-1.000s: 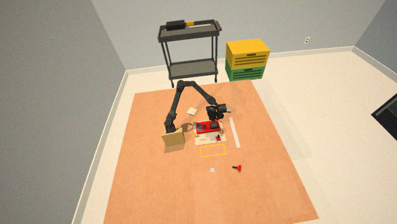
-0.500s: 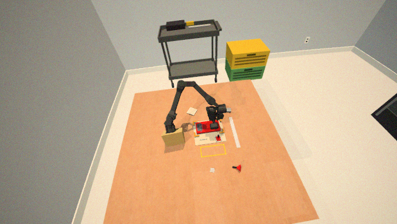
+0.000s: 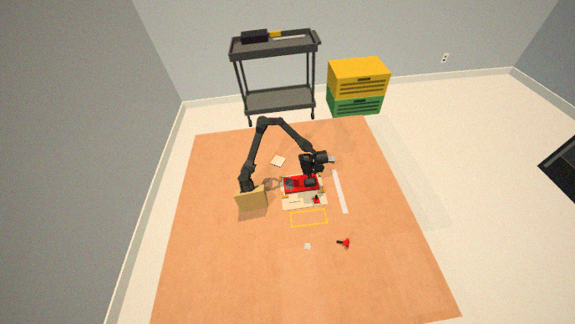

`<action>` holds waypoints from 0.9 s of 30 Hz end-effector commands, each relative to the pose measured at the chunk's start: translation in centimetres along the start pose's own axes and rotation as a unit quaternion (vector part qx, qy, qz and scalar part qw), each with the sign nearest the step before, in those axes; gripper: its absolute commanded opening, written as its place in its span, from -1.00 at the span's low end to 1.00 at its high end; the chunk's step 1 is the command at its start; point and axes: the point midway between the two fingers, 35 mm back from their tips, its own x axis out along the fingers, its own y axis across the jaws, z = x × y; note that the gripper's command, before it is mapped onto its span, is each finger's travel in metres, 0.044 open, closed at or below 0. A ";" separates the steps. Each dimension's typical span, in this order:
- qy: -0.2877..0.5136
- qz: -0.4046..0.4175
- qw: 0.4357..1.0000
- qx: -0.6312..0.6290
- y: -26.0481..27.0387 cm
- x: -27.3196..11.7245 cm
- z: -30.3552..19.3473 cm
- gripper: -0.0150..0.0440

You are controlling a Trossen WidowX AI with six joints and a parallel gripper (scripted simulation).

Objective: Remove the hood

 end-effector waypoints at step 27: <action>-0.001 -0.001 1.000 -0.001 -0.1 -2.0 0.1 -0.49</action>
